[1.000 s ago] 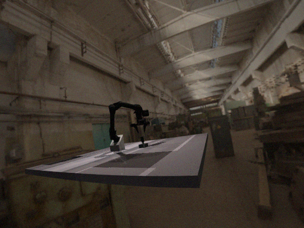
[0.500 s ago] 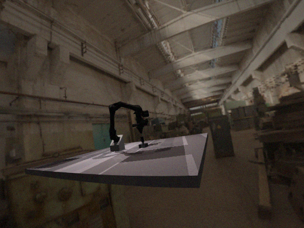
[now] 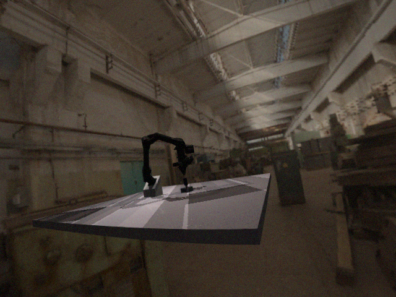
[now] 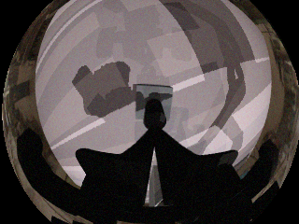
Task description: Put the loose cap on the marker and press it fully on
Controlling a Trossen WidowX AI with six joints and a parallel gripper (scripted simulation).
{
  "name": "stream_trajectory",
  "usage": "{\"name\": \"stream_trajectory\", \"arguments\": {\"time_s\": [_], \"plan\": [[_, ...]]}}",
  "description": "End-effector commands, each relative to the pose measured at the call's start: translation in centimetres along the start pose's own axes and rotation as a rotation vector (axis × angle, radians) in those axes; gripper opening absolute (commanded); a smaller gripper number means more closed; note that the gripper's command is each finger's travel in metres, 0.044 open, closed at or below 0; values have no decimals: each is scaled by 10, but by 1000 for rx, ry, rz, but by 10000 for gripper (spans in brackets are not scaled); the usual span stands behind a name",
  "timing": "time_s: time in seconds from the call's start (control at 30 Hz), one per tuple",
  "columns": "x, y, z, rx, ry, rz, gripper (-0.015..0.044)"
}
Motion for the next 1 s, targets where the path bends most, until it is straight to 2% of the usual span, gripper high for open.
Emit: {"name": "stream_trajectory", "arguments": {"time_s": [0.0, 0.63, 0.97], "plan": [[-1, 0, 7, 2, -6, -5, 0], [-1, 0, 33, 1, -7, -5, 0], [1, 3, 18, -6, 3, 1, 0]]}}
Point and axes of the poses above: the point midway between the two fingers, 35 mm back from their tips, its own z axis out along the fingers, its own x axis across the jaws, y = z × x, the point moved 5 cm from there along -z, back along the fingers, and after that the axes turned 15 degrees about z, right-handed, at the moved point
